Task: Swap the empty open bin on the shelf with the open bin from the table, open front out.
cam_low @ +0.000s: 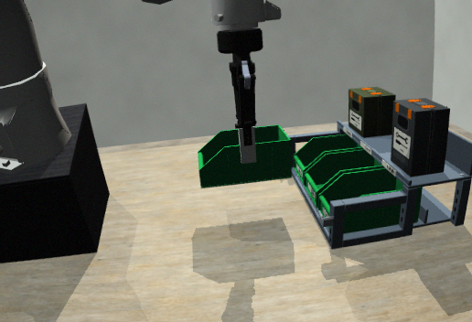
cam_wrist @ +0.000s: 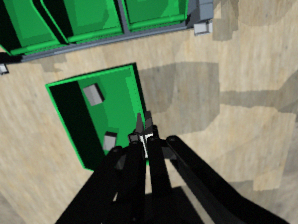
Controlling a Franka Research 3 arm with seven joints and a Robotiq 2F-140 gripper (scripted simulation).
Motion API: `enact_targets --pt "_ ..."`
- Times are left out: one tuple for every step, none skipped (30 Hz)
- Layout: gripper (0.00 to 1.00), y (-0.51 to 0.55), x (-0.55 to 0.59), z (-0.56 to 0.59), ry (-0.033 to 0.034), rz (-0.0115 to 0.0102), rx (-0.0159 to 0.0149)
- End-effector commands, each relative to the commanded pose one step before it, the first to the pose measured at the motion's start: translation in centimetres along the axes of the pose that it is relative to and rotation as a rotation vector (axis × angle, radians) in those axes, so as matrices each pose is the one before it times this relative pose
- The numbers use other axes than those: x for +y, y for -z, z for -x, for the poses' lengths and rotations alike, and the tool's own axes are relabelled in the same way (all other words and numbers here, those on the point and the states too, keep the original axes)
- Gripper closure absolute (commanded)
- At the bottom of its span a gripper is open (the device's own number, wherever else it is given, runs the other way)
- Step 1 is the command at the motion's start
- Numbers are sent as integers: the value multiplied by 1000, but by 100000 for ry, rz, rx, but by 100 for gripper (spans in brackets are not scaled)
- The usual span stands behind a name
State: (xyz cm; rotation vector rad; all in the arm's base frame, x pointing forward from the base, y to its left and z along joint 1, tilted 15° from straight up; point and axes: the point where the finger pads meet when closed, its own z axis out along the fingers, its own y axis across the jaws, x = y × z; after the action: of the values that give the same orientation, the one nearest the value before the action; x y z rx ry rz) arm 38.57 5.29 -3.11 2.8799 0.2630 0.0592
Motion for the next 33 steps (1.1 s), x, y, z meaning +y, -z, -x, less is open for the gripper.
enact_targets --pt "100 59 -15 -214 -2226 243 490" --pt "100 -12 0 -1 0 0 0" --pt "100 -23 0 -1 0 0 0" --pt "100 -37 0 -2 0 0 0" --pt "100 -52 0 -2 0 0 0" --pt "100 -70 0 -3 0 0 0" --pt "100 -88 0 -3 0 0 0" --pt "100 -108 0 -3 0 -1 -1" --pt "100 -128 0 -4 1 -1 -1" --pt "100 -148 1 -7 -1 1 1" --pt "100 -168 1 -6 0 0 0" --pt "100 -188 1 -6 1 -1 -1" --pt "100 -206 1 -9 -1 1 1" --pt "100 -224 1 -7 1 -1 -2" --pt "100 0 0 0 0 0 0" --pt "100 0 0 0 0 0 0" --pt "100 -240 1 -11 -1 1 2" --pt "100 -256 1 -8 1 -1 -2" --pt "100 -268 1 -12 -1 0 2" --pt "100 -281 1 -9 1 0 -1" --pt "100 -290 1 -12 -1 0 1" --pt "100 -298 1 -11 0 0 0" --pt "100 -304 1 -11 1 0 -1" --pt "100 -307 1 -13 -1 0 1" --pt "100 -309 1 -11 1 0 -1" --pt "100 -308 1 -12 -1 0 1" --pt "100 -305 1 -12 0 0 0" --pt "100 -301 2 -10 2 0 -2" --pt "100 -292 0 -13 -2 -1 2" --pt "100 -284 1 -10 1 0 -1" --pt "100 -273 1 -11 -1 0 1" --pt "100 0 0 0 0 0 0" --pt "100 0 0 0 0 0 0"
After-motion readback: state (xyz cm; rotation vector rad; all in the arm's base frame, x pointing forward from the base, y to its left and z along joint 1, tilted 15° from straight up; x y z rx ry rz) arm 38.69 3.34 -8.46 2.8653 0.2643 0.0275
